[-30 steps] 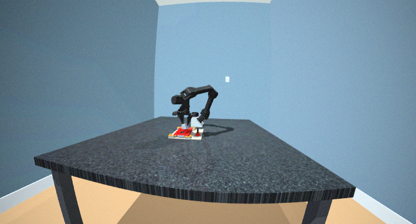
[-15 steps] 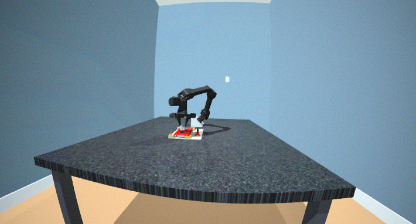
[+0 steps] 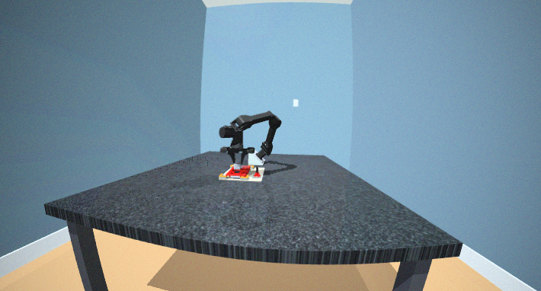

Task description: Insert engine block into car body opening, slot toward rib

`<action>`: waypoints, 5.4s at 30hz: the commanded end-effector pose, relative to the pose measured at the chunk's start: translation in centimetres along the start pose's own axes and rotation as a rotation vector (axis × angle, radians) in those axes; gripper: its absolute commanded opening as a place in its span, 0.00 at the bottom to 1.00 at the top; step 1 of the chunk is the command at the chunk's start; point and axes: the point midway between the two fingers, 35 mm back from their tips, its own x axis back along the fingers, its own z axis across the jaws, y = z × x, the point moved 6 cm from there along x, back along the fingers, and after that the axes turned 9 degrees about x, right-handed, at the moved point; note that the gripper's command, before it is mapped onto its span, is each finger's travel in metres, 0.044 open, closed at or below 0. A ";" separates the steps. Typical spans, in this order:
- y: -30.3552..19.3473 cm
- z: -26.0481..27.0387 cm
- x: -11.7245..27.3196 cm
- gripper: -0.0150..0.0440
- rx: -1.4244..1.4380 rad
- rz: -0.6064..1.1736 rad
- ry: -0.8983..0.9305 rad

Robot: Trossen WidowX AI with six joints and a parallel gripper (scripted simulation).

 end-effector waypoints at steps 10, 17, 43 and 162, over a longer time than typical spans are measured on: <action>-0.1 -0.1 -0.1 0.52 -0.053 0.002 -0.002; -0.1 -0.1 -0.1 0.52 -0.053 0.002 -0.002; -0.1 -0.1 -0.5 0.52 -0.053 0.002 -0.002; -0.2 -0.1 -2.2 0.52 -0.025 0.002 -0.001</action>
